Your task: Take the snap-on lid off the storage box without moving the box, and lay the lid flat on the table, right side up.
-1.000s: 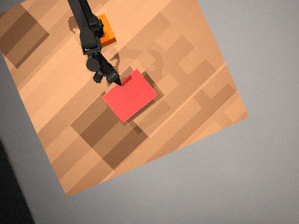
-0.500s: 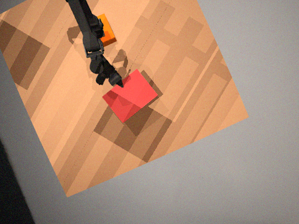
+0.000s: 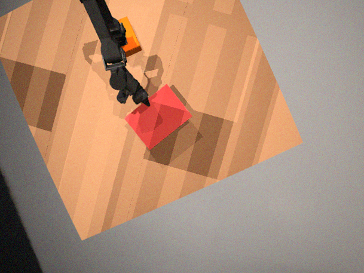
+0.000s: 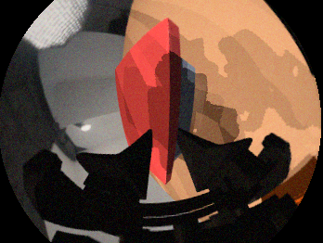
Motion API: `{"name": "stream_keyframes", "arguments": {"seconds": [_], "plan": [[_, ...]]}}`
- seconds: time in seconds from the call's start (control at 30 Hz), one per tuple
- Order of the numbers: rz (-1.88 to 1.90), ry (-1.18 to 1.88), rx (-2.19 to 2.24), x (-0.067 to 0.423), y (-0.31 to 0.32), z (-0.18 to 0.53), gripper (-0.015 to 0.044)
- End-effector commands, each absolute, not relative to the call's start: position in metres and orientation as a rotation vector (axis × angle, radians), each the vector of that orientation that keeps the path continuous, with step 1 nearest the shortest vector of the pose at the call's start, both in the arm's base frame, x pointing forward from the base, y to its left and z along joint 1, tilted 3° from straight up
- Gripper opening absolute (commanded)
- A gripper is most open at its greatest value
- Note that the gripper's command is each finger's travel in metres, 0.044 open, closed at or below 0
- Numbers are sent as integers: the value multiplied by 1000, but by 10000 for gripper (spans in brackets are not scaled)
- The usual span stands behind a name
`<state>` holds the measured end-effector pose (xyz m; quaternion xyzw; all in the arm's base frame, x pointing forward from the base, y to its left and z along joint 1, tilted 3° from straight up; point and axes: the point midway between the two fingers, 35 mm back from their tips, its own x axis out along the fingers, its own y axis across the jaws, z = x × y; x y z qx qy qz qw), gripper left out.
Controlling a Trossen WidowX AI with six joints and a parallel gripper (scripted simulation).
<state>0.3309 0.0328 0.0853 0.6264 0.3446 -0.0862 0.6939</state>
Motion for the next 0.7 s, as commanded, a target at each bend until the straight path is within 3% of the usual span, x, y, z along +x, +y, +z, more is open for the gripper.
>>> {"name": "stream_keyframes", "arguments": {"seconds": [0.0,0.67], "plan": [[-194,768,1401,331,33,85,0],[-192,769,1399,330,33,89,0]]}}
